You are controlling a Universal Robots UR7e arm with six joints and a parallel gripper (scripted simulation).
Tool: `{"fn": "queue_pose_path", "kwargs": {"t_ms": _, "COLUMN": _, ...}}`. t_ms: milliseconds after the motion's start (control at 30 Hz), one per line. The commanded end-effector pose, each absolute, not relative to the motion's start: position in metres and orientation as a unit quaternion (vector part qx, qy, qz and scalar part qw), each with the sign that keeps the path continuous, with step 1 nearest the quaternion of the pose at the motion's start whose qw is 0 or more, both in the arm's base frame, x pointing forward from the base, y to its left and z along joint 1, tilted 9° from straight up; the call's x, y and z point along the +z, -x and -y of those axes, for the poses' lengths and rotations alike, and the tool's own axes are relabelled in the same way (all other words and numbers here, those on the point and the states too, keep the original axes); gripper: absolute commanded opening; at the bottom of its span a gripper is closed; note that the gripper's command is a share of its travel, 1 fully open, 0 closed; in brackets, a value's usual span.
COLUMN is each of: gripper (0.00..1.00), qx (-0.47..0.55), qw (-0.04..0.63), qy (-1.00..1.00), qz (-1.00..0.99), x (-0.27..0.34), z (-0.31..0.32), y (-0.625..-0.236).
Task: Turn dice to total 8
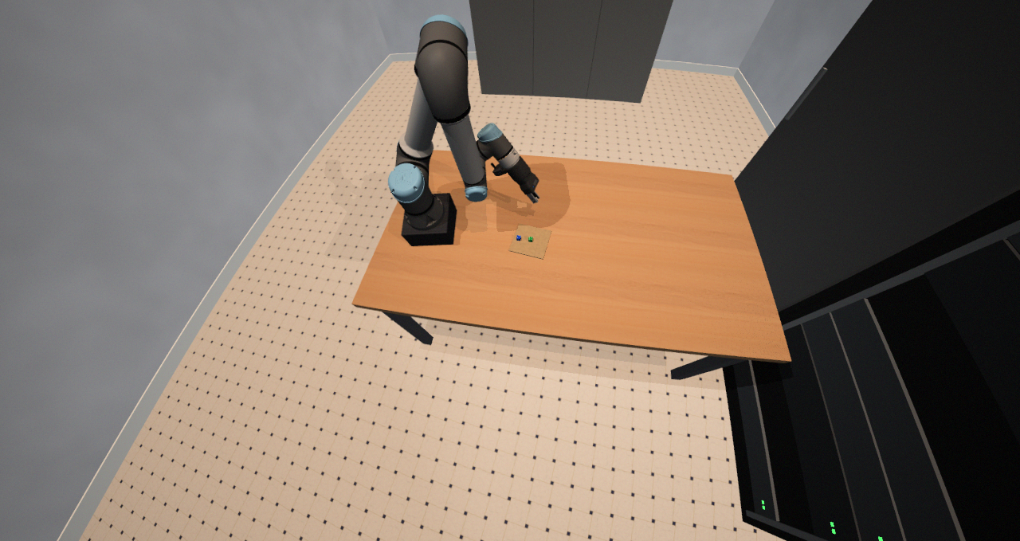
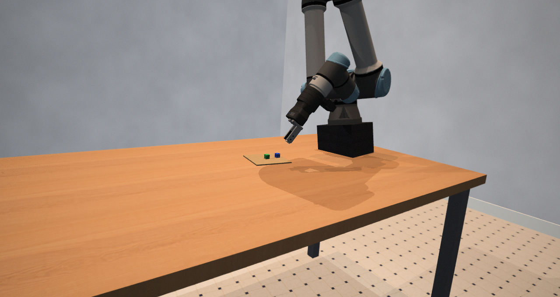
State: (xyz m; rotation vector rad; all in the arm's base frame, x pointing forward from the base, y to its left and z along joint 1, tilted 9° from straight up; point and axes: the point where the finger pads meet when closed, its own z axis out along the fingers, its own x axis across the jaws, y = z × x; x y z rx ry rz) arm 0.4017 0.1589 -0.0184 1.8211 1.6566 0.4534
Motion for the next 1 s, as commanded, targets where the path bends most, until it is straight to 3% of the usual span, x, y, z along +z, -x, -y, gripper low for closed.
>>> {"fn": "queue_pose_path", "kwargs": {"t_ms": 0, "gripper": 0.34, "qx": 0.205, "qw": 0.345, "qy": -0.674, "qz": -0.621, "x": -0.0197, "z": -0.1597, "y": -0.4034}}
{"fn": "queue_pose_path", "kwargs": {"t_ms": 433, "gripper": 0.34, "qx": 0.266, "qw": 0.411, "qy": -0.636, "qz": -0.596, "x": -0.0202, "z": -0.1599, "y": -0.4001}}
{"fn": "queue_pose_path", "kwargs": {"t_ms": 967, "gripper": 0.34, "qx": 0.3, "qw": 0.447, "qy": -0.611, "qz": -0.58, "x": -0.0213, "z": -0.1599, "y": -0.3988}}
